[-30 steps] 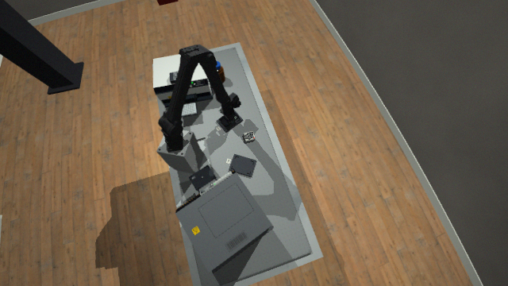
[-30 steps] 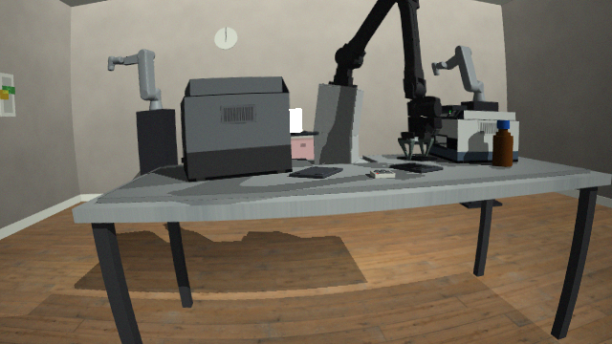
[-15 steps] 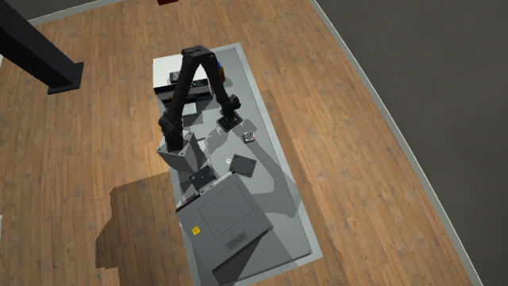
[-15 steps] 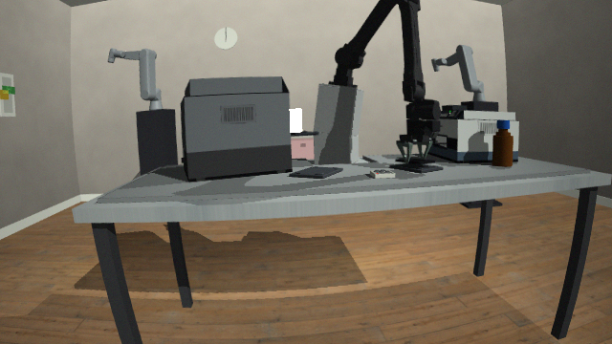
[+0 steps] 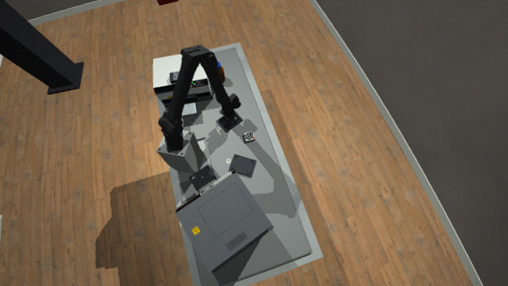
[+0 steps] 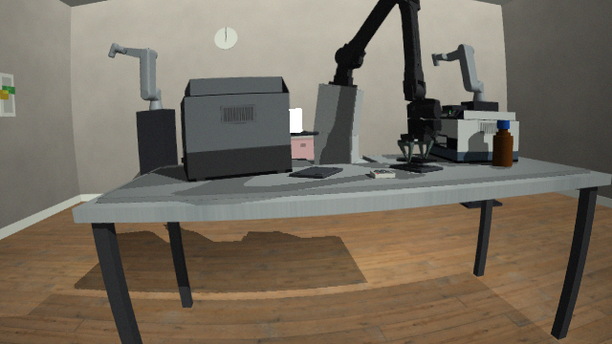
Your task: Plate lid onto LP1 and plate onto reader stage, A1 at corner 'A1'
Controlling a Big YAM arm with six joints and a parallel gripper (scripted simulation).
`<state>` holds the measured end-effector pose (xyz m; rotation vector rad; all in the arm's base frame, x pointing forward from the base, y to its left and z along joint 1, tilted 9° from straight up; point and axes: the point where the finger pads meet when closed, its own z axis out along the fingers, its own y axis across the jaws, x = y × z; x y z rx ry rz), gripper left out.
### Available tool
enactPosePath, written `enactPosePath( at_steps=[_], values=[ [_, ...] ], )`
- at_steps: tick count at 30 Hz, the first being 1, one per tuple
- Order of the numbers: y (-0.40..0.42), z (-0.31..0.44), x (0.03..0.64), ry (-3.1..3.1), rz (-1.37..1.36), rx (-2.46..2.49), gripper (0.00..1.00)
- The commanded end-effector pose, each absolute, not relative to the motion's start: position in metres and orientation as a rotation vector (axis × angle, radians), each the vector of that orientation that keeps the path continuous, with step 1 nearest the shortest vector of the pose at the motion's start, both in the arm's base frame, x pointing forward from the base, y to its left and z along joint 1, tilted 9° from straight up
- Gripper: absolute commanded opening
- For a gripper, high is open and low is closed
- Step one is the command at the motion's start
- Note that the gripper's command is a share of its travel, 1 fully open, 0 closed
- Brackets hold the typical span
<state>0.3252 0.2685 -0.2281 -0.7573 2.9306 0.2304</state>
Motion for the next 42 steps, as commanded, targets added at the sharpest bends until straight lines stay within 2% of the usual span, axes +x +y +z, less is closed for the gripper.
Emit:
enactPosePath(
  at_steps=[1,42],
  values=[
    [0.271,-0.227,0.335,2.907,0.243,-0.754,0.85],
    [0.276,-0.226,0.331,2.902,0.245,-0.777,0.85]
  ],
)
